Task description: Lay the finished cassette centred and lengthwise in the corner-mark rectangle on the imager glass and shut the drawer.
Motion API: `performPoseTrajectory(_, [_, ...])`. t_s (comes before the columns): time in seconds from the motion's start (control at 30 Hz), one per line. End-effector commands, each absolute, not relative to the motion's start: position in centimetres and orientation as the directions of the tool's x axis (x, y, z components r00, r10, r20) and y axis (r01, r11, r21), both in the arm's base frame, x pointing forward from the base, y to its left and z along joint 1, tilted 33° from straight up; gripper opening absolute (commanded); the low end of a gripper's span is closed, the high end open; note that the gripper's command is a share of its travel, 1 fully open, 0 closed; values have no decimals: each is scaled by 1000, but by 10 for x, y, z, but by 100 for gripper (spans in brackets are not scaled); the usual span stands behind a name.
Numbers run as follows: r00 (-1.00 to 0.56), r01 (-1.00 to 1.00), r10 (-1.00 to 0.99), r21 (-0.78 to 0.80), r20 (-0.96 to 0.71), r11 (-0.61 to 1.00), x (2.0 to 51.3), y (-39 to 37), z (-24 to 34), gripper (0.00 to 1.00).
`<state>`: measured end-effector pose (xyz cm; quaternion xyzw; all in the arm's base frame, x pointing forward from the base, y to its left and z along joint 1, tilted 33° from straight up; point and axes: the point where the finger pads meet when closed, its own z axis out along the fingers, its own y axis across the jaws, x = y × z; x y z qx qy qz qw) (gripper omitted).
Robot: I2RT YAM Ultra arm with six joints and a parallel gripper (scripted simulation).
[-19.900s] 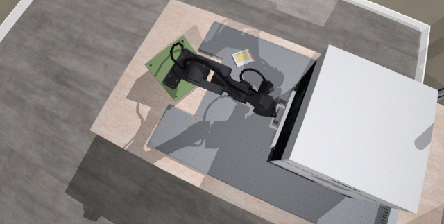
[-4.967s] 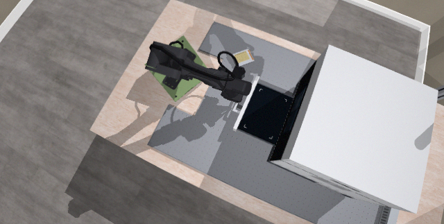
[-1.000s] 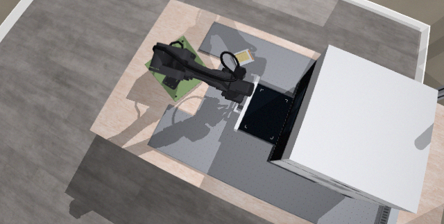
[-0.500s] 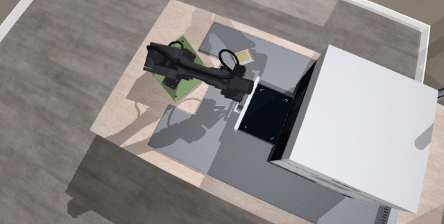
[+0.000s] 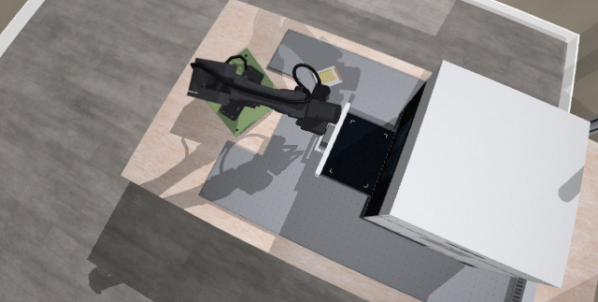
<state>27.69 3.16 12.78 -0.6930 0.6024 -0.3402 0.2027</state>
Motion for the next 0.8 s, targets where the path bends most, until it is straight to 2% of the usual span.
performPoseTrajectory(0.0, [33, -675, -976, -716, 213, -179, 274, 35, 147, 35])
performPoseTrajectory(0.77, [33, -675, -977, -716, 211, -178, 255, 37, 164, 35])
